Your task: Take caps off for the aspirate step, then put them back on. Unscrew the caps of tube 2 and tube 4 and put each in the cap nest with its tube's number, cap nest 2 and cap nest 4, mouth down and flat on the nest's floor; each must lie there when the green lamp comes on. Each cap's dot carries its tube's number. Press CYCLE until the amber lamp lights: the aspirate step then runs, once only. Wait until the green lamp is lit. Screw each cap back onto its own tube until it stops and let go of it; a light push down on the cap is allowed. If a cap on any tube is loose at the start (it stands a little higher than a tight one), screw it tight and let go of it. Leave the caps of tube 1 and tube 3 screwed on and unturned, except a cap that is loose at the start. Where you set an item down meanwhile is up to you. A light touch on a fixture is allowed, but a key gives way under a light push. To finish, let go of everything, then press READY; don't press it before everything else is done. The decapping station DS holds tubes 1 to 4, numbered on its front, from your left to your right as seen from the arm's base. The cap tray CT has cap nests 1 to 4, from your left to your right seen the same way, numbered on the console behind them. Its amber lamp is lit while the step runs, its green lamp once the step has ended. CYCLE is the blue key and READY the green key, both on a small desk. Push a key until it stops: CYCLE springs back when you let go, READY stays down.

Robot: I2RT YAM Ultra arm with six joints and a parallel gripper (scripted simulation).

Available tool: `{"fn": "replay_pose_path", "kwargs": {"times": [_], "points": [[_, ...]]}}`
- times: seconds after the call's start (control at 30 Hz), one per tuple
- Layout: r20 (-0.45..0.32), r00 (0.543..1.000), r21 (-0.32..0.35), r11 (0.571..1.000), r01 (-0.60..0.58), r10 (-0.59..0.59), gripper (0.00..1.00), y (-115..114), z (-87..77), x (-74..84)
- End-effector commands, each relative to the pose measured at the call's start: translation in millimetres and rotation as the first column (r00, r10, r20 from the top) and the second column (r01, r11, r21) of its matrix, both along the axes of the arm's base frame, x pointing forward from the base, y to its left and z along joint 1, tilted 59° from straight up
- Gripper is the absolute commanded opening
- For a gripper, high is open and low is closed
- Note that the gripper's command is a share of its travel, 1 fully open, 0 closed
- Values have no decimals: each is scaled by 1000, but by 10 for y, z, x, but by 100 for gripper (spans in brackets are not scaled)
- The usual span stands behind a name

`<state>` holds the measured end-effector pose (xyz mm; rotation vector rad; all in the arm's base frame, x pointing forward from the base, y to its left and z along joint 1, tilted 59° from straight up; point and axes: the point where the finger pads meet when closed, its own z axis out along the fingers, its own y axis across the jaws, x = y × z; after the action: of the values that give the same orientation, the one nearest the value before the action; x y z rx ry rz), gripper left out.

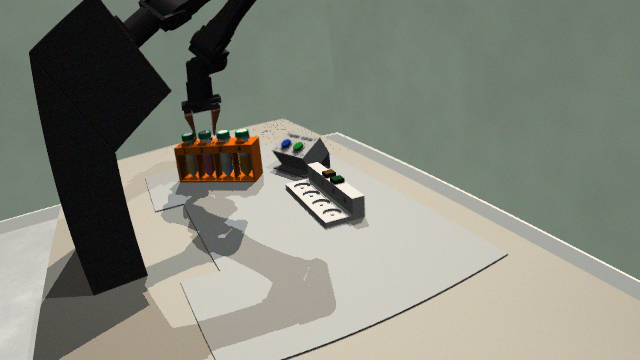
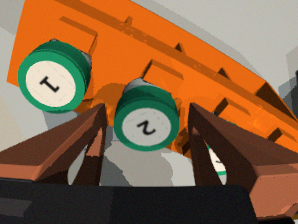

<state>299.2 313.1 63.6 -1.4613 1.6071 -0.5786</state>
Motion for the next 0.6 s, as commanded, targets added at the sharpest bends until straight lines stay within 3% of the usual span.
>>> {"fn": "replay_pose_path", "kwargs": {"times": [0.0, 0.03, 0.07, 0.13, 0.17, 0.2, 0.27, 0.37, 0.4, 0.43, 0.47, 0.53, 0.57], "points": [[-61, 992, 201, 972, 123, -113, 49, 17, 19, -15], [-88, 985, 264, 950, 169, -151, 49, 16, 19, -15], [-88, 985, 264, 950, 169, -151, 49, 17, 19, -15], [-142, 967, 373, 893, 251, -213, 49, 16, 19, -15], [-148, 965, 384, 886, 260, -218, 49, 16, 19, -15], [-181, 952, 439, 846, 304, -248, 49, 16, 19, -15], [-181, 952, 439, 846, 304, -248, 49, 16, 19, -15], [-282, 906, 570, 705, 422, -315, 49, 16, 19, -14], [-291, 902, 579, 692, 431, -319, 49, 16, 19, -15], [-329, 882, 617, 631, 471, -336, 49, 16, 19, -14], [-329, 882, 617, 631, 471, -336, 49, 16, 19, -15], [-400, 844, 672, 512, 536, -358, 49, 16, 19, -14], [-408, 839, 677, 498, 542, -359, 49, 16, 19, -15]]}}
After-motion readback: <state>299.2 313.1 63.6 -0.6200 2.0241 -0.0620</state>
